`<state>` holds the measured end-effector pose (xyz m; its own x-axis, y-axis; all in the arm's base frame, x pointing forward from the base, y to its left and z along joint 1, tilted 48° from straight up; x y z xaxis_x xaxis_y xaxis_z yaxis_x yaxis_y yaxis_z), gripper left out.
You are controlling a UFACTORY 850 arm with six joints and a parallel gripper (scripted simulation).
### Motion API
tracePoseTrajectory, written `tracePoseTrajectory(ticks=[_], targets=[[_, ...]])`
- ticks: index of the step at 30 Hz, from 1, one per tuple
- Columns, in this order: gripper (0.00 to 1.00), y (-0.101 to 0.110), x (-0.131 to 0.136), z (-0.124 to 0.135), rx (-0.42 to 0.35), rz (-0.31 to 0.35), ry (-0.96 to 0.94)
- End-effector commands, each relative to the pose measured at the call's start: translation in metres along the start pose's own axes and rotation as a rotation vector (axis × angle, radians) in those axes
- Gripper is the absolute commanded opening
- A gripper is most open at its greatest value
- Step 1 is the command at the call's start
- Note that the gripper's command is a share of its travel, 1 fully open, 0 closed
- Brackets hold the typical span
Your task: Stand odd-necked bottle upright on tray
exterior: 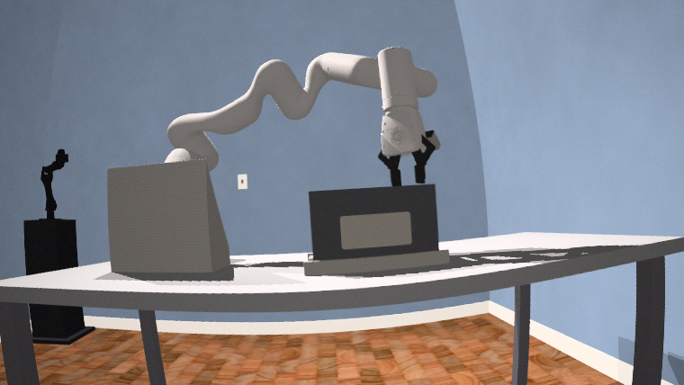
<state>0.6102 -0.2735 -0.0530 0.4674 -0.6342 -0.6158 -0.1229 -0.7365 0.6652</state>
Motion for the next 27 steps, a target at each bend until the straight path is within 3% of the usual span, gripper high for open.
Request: tracePoseTrajectory(ticks=[1, 27], targets=[[0.65, 0.000, 0.000, -0.001, 0.001, 0.002, 0.001], [0.65, -0.025, 0.000, -0.001, 0.001, 0.002, 0.001]])
Point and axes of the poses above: the point where the finger pads meet when closed, its own y axis back along the fingers, its own x axis across the jaws, z = x × y, the point moved 6 cm from there along y, back along the fingers, and after that the axes turned 10 degrees about -y, right-handed, at the moved point
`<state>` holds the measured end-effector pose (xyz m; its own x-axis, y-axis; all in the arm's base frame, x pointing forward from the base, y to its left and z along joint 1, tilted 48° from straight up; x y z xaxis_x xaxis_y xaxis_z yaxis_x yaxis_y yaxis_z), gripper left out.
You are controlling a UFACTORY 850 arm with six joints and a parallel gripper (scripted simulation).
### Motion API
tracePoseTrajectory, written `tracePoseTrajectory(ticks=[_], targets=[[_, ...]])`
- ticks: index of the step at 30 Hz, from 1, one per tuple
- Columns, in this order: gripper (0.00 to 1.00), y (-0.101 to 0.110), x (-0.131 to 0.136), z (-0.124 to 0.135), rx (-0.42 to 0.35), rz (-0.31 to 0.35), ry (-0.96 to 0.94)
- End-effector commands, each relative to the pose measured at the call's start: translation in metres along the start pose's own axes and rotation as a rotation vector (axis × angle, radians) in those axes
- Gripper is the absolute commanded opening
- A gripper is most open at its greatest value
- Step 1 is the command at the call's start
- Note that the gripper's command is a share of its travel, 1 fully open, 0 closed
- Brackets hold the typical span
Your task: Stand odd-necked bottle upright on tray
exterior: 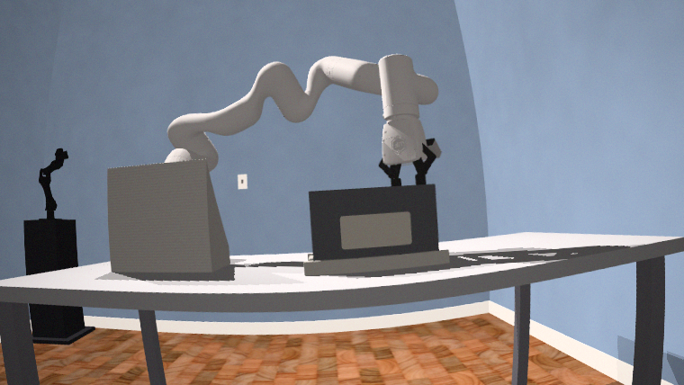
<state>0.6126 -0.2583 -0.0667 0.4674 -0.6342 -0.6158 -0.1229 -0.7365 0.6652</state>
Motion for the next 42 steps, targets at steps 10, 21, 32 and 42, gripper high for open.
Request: tracePoseTrajectory(ticks=[10, 21, 32, 42], targets=[[0.65, -0.012, 0.000, -0.001, 0.001, 0.002, 0.001], [0.65, -0.018, 0.000, -0.001, 0.001, 0.002, 0.001], [0.65, -0.018, 0.000, -0.001, 0.001, 0.002, 0.001], [0.00, -0.018, 0.000, -0.001, 0.001, 0.002, 0.001]])
Point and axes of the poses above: the point where the finger pads meet when closed, its own y axis back along the fingers, its own x axis across the jaws, z = x × y, the point moved 6 cm from there along y, back along the fingers, and after that the axes turned 10 degrees about -y, right-handed, at the moved point
